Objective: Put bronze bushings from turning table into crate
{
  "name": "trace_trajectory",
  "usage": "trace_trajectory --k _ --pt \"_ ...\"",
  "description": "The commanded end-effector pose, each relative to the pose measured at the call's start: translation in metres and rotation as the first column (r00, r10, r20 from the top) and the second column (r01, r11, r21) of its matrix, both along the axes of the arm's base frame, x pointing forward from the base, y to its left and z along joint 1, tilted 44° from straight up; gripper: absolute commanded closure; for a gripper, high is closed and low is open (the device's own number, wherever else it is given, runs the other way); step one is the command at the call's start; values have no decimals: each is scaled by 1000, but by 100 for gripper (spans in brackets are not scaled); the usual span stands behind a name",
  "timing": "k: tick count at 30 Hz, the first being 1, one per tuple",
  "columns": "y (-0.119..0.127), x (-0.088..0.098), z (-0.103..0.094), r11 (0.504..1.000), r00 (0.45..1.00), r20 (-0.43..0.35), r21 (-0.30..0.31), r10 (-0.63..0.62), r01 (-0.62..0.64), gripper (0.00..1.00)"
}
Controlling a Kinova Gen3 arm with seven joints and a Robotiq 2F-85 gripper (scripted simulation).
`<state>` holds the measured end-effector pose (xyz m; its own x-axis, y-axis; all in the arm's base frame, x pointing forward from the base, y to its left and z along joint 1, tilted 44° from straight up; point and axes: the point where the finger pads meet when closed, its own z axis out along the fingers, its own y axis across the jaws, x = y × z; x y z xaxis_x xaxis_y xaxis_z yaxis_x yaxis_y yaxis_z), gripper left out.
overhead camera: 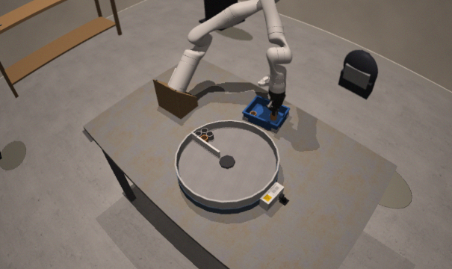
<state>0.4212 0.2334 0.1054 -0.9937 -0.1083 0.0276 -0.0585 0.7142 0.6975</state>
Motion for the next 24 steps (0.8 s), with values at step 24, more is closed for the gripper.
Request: trace_trajectory --k 24 --pt "8 -2 -9 1000 1000 -4 0 2 -2 100"
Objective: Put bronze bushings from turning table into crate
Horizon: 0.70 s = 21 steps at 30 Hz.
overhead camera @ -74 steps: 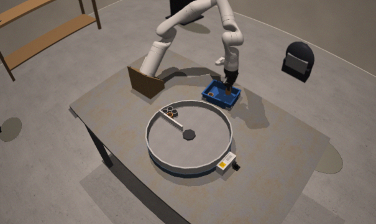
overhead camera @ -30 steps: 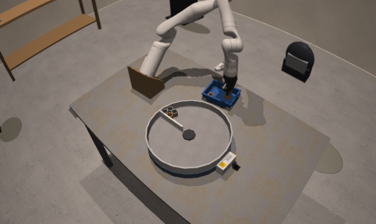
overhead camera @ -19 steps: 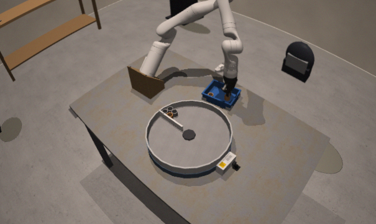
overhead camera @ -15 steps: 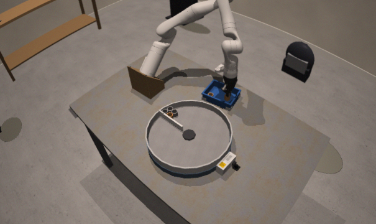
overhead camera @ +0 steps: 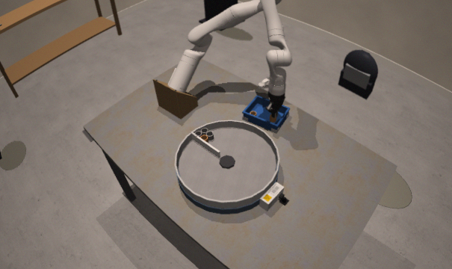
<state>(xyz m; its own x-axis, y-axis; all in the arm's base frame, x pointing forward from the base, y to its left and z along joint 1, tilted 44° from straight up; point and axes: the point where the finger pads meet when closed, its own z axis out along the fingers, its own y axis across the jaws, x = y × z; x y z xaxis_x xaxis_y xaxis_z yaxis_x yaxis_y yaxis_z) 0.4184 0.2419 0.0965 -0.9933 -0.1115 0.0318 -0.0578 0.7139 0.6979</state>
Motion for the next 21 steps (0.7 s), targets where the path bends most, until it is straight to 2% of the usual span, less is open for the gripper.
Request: trace_trajectory --k 1,21 --pt "-1 0 0 1000 1000 1 0 -1 1 100" --pt "5 0 -6 1000 1000 1 0 -1 1 100"
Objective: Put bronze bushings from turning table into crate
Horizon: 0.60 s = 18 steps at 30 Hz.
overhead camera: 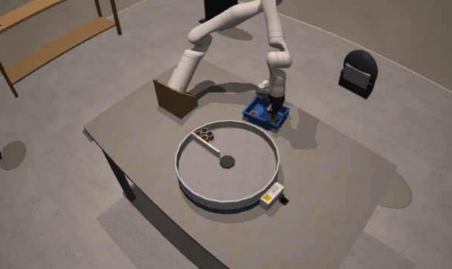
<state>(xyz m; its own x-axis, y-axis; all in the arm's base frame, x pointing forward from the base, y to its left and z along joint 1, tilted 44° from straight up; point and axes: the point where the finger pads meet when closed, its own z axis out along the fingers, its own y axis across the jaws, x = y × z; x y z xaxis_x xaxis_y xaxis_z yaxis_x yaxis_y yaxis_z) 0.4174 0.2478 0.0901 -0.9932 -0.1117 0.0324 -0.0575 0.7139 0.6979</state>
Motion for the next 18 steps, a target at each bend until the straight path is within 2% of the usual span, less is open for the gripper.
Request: trace_trajectory --k 1,6,18 --pt "-1 1 0 1000 1000 1 0 -1 1 100" --pt "5 0 -6 1000 1000 1 0 -1 1 100" --pt "5 0 -6 1000 1000 1 0 -1 1 100"
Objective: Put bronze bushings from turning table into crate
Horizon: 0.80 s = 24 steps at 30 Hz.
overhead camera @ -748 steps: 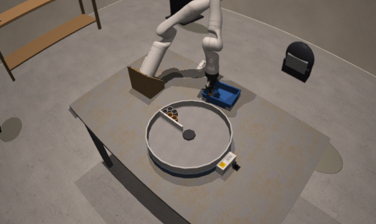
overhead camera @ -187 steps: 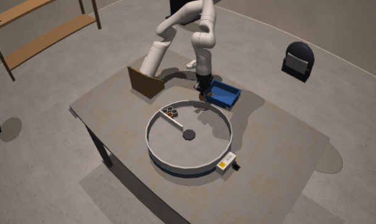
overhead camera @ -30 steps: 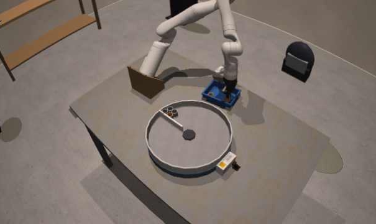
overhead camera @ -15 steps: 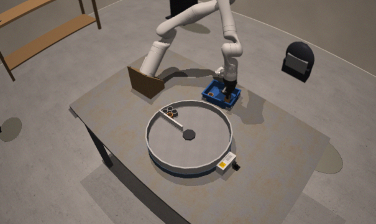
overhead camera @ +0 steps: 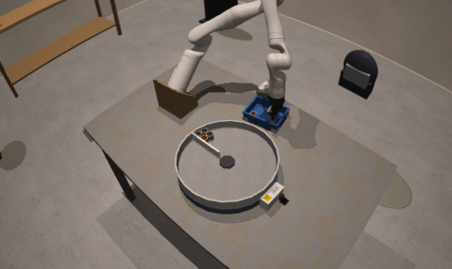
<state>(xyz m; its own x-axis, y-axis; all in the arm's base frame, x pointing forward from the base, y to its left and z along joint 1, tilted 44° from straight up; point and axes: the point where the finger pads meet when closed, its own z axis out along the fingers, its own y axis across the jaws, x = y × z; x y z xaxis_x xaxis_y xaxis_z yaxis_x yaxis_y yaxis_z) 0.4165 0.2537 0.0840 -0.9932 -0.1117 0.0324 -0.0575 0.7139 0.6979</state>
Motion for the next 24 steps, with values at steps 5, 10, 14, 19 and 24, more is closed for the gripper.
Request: trace_trajectory --k 5,10,14,19,24 --pt "5 0 -6 1000 1000 1 0 -1 1 100" --pt "5 0 -6 1000 1000 1 0 -1 1 100" --pt "5 0 -6 1000 1000 1 0 -1 1 100" --pt "6 0 -7 1000 1000 1 0 -1 1 100" --pt "8 0 -8 1000 1000 0 0 -1 1 100"
